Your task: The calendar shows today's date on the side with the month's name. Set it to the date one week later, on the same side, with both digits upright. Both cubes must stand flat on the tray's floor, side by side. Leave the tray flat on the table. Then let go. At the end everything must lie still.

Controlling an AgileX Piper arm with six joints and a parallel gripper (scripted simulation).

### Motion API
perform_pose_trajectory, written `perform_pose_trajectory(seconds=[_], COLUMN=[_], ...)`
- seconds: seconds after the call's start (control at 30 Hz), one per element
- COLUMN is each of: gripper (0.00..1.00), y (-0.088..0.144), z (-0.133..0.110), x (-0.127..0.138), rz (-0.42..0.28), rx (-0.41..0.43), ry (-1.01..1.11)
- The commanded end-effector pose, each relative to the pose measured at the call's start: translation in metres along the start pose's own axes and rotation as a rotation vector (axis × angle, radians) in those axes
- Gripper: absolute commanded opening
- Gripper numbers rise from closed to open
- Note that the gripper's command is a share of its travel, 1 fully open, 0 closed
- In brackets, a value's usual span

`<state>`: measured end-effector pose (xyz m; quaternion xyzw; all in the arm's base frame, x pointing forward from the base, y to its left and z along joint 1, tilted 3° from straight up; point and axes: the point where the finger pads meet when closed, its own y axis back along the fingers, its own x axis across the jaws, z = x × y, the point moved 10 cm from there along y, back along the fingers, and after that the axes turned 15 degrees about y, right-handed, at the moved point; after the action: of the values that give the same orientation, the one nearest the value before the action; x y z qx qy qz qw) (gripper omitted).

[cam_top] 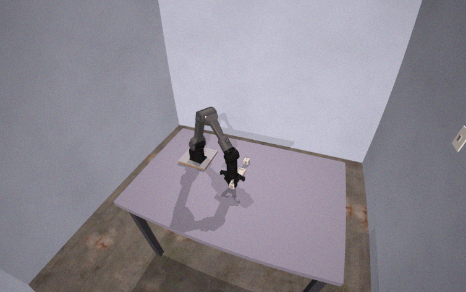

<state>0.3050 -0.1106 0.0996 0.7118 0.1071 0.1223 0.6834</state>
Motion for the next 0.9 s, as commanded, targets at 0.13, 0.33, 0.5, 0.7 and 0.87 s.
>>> perform_pose_trajectory(seconds=[0.13, 0.33, 0.5, 0.7, 0.87], gripper=[0.37, 0.37, 0.37, 0.37, 0.47], y=[-0.0007, -0.0007, -0.0007, -0.0007, -0.0007], z=[-0.0008, -0.0008, -0.0008, -0.0008, -0.0008], x=[-0.0001, -0.0001, -0.0001, -0.0001, -0.0001], rz=[-0.001, -0.001, -0.001, -0.001, -0.001], rx=[0.002, 0.002, 0.002, 0.002, 0.002], ry=[0.000, 0.000, 0.000, 0.000, 0.000])
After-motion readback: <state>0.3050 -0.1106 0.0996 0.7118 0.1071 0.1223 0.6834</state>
